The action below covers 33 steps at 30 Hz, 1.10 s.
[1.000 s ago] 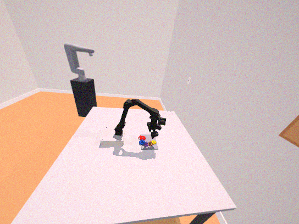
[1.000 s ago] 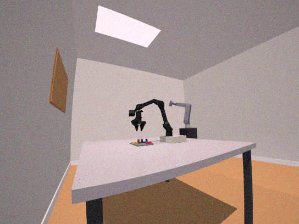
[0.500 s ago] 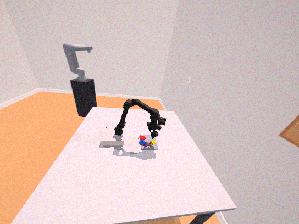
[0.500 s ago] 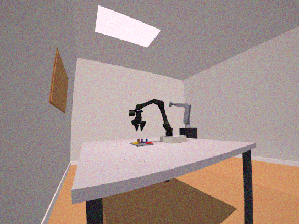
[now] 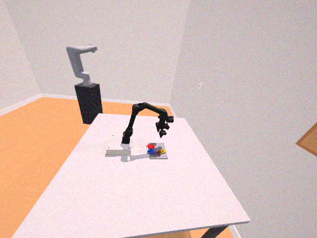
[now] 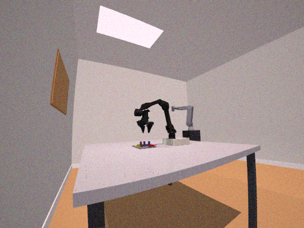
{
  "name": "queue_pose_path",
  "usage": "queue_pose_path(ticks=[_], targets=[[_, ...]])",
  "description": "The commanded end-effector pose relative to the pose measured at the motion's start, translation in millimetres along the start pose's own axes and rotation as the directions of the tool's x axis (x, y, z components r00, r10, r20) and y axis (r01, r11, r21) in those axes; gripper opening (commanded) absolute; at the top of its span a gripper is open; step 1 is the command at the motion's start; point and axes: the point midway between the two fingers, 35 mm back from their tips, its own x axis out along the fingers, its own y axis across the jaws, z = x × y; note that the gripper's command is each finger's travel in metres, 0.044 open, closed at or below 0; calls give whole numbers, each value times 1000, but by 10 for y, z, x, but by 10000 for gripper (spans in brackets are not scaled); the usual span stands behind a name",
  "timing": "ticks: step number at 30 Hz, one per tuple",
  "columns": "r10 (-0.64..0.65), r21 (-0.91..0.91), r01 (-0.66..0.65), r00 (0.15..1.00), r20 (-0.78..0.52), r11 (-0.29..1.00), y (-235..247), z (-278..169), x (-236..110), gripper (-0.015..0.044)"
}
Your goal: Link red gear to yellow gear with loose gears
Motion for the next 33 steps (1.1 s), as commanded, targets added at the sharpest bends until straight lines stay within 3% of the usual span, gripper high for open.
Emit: queue_pose_path(ticks=[1,7,14,33], targets=[[2,5,-3,1000,15,1000,477,-13,-100,440],[12,5,-12,1000,13,1000,1389,-279,-197,440],[21,5,-21,1000,7,1000,2261,-879,-314,440],[22,5,-22,1000,7,1000,2333,-952,-325,440]])
